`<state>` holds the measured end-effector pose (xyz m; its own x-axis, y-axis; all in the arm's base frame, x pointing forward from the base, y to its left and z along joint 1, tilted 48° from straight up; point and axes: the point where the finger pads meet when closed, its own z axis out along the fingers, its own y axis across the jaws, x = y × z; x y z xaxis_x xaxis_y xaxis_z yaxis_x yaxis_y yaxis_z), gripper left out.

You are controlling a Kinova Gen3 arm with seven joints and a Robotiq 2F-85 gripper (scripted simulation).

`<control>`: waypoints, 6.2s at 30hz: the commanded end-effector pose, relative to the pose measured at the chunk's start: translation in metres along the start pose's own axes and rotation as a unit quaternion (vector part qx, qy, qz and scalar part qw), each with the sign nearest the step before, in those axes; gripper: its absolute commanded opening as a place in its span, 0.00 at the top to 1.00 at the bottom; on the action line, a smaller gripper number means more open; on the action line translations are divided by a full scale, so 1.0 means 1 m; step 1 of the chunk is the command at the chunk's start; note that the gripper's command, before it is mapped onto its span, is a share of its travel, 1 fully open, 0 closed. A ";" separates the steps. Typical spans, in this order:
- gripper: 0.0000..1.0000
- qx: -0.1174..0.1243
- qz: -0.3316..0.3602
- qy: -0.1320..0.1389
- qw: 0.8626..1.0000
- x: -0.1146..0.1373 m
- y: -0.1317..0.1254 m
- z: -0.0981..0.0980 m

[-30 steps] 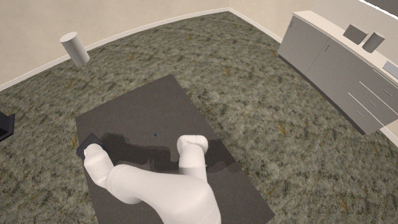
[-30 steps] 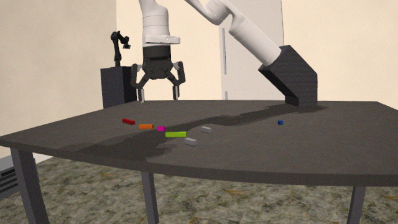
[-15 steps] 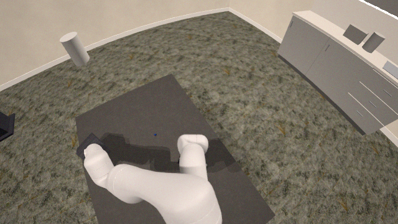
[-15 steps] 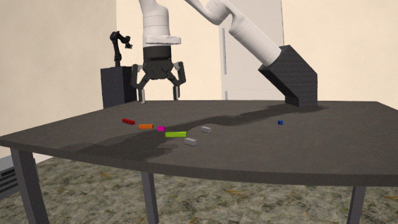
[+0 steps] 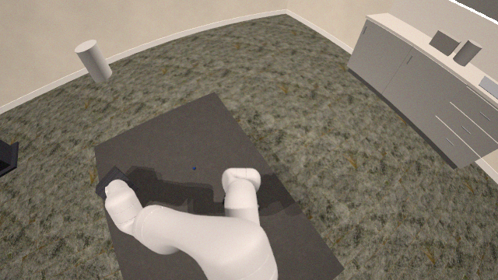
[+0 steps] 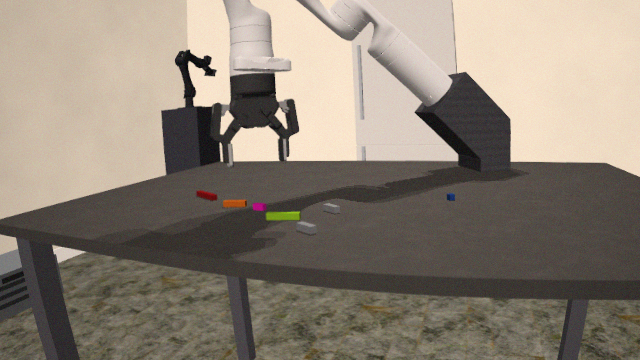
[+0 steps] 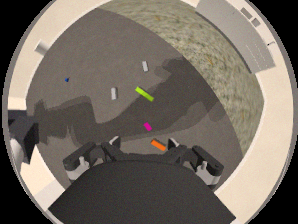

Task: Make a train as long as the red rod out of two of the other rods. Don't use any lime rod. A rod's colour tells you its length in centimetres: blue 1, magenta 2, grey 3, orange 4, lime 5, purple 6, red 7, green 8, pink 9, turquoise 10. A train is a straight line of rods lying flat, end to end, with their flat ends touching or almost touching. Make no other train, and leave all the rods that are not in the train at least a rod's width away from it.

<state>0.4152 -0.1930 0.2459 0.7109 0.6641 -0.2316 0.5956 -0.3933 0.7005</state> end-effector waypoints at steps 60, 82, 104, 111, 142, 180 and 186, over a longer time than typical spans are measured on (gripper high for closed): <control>0.00 0.000 -0.003 0.001 1.000 0.001 0.000 0.000; 0.00 -0.001 -0.337 0.000 0.941 0.025 -0.026 0.000; 0.00 -0.001 -0.378 0.000 0.926 0.028 -0.030 0.001; 0.00 -0.001 -0.378 0.000 0.926 0.028 -0.030 0.001; 0.00 -0.001 -0.378 0.000 0.926 0.028 -0.030 0.001; 0.00 -0.001 -0.358 0.000 0.934 0.030 -0.028 0.001; 0.00 -0.001 -0.269 0.000 0.963 0.036 -0.020 0.000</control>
<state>0.4241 -0.1628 0.2213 0.2629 0.7705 -0.5807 0.8913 0.0365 0.4520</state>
